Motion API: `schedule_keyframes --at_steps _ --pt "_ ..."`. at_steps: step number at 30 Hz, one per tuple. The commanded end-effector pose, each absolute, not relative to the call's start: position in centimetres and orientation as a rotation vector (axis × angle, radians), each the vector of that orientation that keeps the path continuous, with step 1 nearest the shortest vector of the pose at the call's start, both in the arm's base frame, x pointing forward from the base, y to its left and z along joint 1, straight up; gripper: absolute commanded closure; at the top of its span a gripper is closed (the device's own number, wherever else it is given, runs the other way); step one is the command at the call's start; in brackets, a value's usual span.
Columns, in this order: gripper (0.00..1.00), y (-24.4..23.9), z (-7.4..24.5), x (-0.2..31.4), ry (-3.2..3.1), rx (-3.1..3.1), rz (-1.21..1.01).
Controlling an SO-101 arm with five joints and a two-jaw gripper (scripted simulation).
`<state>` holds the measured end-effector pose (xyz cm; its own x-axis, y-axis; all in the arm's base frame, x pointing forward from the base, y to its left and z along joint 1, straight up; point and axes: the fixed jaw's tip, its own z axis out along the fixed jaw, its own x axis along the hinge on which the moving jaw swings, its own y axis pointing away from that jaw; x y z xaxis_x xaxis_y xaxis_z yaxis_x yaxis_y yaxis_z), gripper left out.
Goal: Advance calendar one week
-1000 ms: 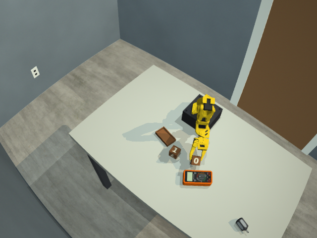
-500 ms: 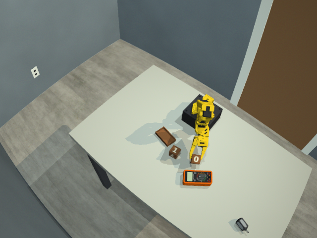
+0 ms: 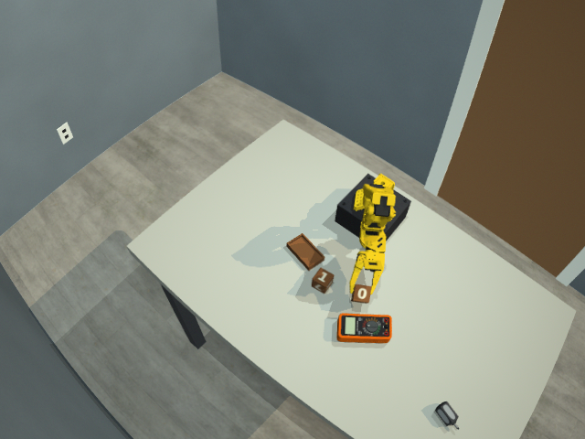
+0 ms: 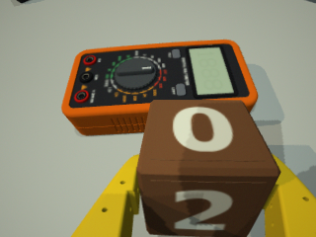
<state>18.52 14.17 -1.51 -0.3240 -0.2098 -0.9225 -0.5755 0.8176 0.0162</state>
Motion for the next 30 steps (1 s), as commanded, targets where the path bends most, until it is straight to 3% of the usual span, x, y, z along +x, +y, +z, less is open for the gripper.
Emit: schedule_keyframes --at_steps 1,30 --pt "1.00 14.07 -1.44 18.75 1.893 -0.569 0.419" --pt "1.00 13.74 -1.60 19.05 1.889 -0.548 0.408"
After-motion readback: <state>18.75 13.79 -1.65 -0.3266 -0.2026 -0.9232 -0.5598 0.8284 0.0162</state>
